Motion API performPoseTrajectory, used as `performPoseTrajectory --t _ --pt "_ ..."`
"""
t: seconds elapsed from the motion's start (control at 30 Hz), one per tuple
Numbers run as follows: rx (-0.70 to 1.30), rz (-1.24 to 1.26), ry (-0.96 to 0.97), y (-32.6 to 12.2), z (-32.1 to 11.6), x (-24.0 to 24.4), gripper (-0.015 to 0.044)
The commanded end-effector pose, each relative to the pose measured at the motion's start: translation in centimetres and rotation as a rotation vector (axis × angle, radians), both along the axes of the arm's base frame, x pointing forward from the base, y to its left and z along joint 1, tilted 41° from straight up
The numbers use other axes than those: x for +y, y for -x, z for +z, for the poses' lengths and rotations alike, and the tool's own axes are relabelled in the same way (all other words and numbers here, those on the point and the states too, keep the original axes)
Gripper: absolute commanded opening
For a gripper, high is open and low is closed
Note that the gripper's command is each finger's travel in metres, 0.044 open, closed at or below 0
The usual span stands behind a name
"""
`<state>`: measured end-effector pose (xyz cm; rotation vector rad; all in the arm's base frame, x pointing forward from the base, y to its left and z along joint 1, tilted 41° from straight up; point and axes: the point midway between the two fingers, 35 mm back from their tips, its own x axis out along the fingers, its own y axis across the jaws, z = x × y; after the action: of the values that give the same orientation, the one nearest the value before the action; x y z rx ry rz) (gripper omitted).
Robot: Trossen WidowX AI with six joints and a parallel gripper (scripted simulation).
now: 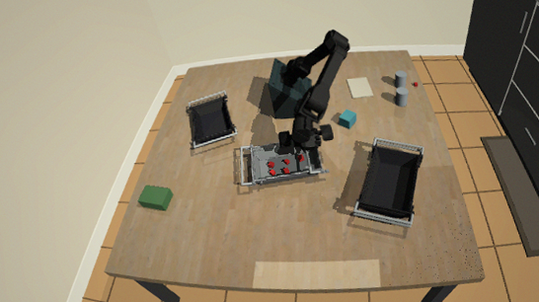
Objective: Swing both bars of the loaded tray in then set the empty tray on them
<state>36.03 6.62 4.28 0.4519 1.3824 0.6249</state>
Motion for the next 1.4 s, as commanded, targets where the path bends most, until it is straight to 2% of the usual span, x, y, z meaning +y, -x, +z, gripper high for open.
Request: performPoseTrajectory --t 0.0,1.03,1.17,1.37 --pt "-0.018 0.000 -0.004 -0.1 1.9 -1.2 0.0087" --pt "-0.015 -0.008 0.001 -0.2 2.2 -1.6 0.0087" --pt "-0.011 -0.015 0.005 -0.5 4.3 -3.8 0.0087" --pt "0.000 -0.035 0.001 0.5 11.1 -9.7 0.0087"
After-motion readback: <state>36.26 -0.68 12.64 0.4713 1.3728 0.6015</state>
